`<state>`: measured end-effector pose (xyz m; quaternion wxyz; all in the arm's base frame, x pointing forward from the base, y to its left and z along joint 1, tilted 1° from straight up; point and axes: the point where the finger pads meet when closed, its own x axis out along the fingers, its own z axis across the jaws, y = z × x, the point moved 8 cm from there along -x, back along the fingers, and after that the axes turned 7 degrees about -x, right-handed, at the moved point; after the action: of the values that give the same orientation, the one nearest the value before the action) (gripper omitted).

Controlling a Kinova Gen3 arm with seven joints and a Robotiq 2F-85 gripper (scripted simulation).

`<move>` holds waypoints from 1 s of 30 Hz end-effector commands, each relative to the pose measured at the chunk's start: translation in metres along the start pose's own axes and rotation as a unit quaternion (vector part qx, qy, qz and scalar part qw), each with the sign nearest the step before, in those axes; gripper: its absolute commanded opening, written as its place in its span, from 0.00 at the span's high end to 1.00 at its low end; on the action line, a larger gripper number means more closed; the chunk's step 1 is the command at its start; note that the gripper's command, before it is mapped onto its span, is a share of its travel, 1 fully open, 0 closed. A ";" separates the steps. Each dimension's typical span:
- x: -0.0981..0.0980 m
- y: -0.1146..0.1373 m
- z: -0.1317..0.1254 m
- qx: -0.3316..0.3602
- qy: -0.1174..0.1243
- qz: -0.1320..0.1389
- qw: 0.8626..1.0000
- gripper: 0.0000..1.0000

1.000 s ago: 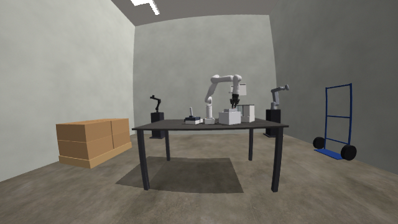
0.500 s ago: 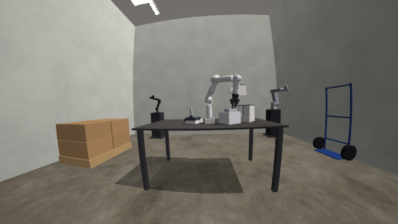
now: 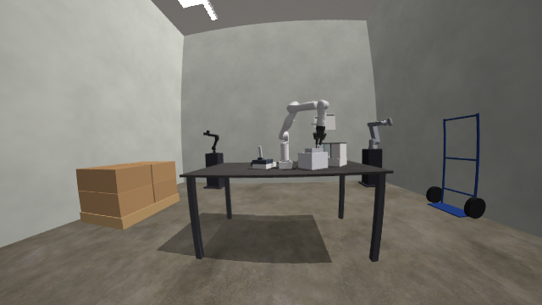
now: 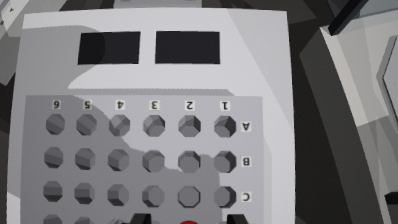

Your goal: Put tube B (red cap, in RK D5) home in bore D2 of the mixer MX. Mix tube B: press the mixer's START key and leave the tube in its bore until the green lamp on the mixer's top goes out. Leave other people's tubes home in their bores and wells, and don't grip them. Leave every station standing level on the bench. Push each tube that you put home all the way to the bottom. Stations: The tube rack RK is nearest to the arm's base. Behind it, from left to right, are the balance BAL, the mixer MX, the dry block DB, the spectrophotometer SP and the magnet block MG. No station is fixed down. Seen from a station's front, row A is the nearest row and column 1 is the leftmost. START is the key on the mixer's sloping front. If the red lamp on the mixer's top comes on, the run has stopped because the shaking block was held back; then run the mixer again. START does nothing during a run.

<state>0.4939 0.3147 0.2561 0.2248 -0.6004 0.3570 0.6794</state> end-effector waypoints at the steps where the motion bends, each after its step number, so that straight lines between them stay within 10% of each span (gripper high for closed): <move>1: -0.003 0.000 0.000 0.000 0.000 -0.001 1.000 0.58; 30: -0.038 0.008 0.001 0.000 0.000 -0.001 1.000 0.58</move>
<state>0.4940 0.3150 0.2901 0.2249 -0.6004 0.3570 0.6794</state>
